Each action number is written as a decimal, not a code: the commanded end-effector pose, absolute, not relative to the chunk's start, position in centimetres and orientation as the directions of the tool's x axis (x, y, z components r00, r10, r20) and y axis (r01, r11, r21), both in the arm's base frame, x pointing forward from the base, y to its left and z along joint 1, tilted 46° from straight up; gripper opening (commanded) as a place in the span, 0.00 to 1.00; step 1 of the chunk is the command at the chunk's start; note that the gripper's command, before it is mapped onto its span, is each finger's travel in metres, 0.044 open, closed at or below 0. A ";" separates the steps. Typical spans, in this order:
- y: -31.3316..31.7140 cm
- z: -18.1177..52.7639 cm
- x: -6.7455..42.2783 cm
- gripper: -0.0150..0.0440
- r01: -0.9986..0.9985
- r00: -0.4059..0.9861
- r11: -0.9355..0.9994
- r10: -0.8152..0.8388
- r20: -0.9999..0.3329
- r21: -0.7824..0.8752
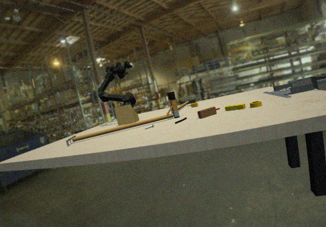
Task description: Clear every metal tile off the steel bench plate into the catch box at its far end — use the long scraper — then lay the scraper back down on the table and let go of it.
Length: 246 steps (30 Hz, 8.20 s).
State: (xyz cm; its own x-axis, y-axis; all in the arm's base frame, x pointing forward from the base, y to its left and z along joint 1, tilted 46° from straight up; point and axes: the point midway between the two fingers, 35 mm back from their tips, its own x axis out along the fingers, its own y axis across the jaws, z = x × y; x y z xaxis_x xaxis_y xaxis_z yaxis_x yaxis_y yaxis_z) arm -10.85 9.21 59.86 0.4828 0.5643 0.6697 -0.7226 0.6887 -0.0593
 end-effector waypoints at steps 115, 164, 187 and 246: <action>-11.5 47.0 1.6 1.00 -0.780 0.625 0.528 0.689 0.368 0.335; -12.7 38.5 10.6 1.00 -0.781 0.613 0.565 0.775 0.154 0.265; -12.7 38.8 10.1 1.00 -0.779 0.616 0.567 0.771 0.160 0.269; -7.5 52.3 -3.9 1.00 -0.768 0.632 0.571 0.606 0.483 0.290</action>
State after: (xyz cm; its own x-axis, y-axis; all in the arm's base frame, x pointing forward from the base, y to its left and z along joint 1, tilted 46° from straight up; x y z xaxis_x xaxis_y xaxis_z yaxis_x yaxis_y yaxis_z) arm -3.29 -7.84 51.65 0.6395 0.6118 0.4655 -0.7639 0.5735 0.2957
